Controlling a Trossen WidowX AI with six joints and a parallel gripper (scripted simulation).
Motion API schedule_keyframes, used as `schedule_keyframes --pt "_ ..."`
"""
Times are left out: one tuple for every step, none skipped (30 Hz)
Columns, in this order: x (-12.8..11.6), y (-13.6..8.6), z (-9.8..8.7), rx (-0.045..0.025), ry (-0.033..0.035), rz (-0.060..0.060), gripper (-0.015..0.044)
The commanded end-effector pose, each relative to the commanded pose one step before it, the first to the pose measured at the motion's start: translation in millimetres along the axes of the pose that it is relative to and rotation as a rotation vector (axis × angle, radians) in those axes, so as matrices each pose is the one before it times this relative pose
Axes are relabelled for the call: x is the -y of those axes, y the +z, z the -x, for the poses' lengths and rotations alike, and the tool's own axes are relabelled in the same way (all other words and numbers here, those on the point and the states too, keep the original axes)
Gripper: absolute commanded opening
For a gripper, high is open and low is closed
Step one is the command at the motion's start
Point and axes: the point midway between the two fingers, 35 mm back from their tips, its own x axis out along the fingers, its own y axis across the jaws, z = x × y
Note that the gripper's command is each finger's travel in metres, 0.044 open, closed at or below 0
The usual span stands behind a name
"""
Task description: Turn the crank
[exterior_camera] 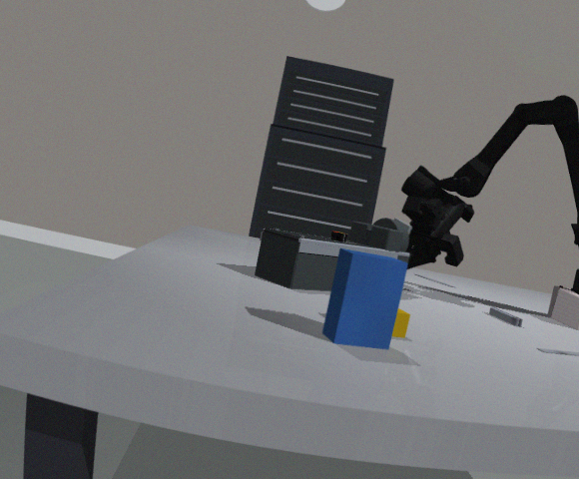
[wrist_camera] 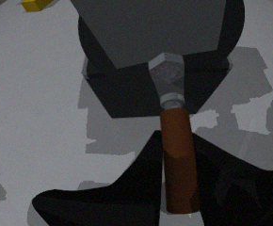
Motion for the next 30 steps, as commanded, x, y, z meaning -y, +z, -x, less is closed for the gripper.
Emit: schedule_keyframes --pt "-9.15 -1.50 -1.48 -0.00253 0.02085 -0.0104 0.0000" --pt "-0.32 0.03 0.03 0.00000 0.00002 0.0000 0.0000" --pt "-0.33 0.03 0.03 0.00000 0.00002 0.0000 0.0000" --pt "-0.34 0.04 0.04 0.00000 0.00002 0.0000 0.0000" --pt "-0.35 0.04 0.04 0.00000 0.00002 0.0000 0.0000" --pt "-0.36 0.04 0.04 0.00000 0.00002 0.0000 0.0000" --pt "-0.37 0.05 0.05 0.00000 0.00002 0.0000 0.0000" --pt "-0.38 0.05 0.05 0.00000 0.00002 0.0000 0.0000" --pt "-0.38 0.05 0.05 0.00000 0.00002 0.0000 0.0000" --pt "-0.39 0.06 0.06 0.00000 0.00002 0.0000 0.0000" --pt "-0.40 0.06 0.06 0.00000 0.00002 0.0000 0.0000" --pt "-0.41 0.07 0.07 0.00000 0.00002 0.0000 0.0000" --pt "-0.42 0.08 0.07 0.00000 0.00002 0.0000 0.0000" --pt "-0.43 0.08 0.08 0.00000 0.00002 0.0000 0.0000" --pt "-0.44 0.09 0.09 0.00000 0.00002 0.0000 0.0000" --pt "-0.45 0.09 0.09 0.00000 0.00002 0.0000 0.0000" --pt "-0.46 0.10 0.10 0.00000 0.00002 0.0000 0.0000" --pt "-0.47 0.11 0.11 0.00000 0.00002 0.0000 0.0000" --pt "-0.48 0.11 0.11 0.00000 0.00002 0.0000 0.0000" --pt "-0.49 0.12 0.12 0.00000 0.00003 0.0000 0.0000" --pt "-0.51 0.13 0.13 0.00000 0.00003 0.0000 0.0000" --pt "-0.52 0.14 0.14 0.00000 0.00003 0.0000 0.0000" --pt "-0.53 0.15 0.15 0.00000 0.00003 0.0000 0.0000" --pt "-0.54 0.16 0.16 0.00000 0.00003 0.0000 0.0000" --pt "-0.55 0.17 0.17 0.00000 0.00003 0.0000 0.0000" --pt "-0.56 0.18 0.18 0.00000 0.00003 0.0000 0.0000" --pt "-0.56 0.19 0.19 0.00000 0.00003 0.0000 0.0000" --pt "-0.57 0.21 0.21 0.00000 0.00003 0.0000 0.0000" --pt "-0.58 0.24 0.23 0.00000 0.00003 0.0000 0.0000" --pt "-0.59 0.26 0.25 0.00000 0.00003 0.0000 0.0000"
